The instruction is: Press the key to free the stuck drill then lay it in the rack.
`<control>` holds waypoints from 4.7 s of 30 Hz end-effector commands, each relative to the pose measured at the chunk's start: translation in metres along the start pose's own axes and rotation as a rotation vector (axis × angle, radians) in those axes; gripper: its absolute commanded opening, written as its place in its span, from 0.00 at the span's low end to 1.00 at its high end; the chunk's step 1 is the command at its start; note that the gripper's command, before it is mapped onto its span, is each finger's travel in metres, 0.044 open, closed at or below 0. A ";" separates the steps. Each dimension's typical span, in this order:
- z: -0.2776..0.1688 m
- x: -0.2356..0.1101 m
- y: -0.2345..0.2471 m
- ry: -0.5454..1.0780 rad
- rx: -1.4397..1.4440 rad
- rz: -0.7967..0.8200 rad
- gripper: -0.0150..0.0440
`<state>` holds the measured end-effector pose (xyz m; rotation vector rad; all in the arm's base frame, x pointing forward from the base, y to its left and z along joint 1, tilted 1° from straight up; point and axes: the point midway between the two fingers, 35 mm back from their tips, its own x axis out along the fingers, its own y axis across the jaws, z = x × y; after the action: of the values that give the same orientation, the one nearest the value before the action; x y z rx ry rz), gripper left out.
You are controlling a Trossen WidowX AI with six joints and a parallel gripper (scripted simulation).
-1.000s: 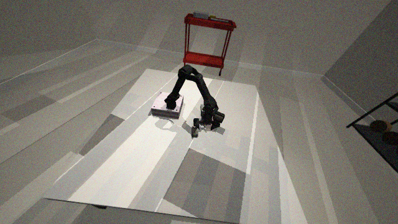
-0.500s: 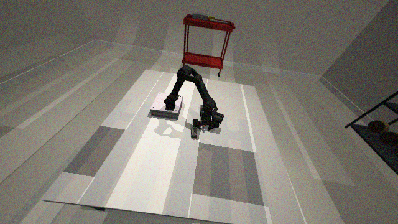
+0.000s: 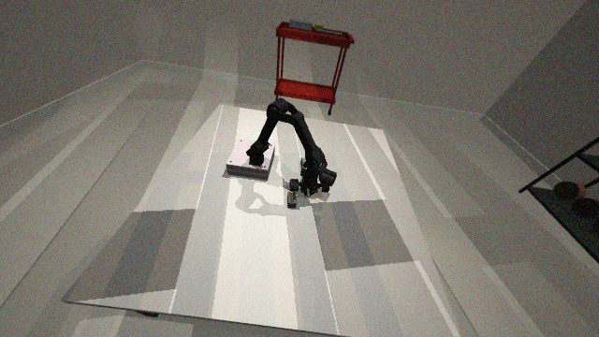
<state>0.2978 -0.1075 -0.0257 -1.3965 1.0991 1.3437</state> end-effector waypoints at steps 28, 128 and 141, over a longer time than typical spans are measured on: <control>-0.007 -0.003 0.003 0.000 0.007 0.000 0.25; -0.064 -0.028 0.007 0.004 0.007 0.001 0.25; -0.063 -0.033 0.007 0.004 0.007 0.001 0.25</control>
<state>0.3031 -0.1703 0.0054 -1.3892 1.1087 1.3393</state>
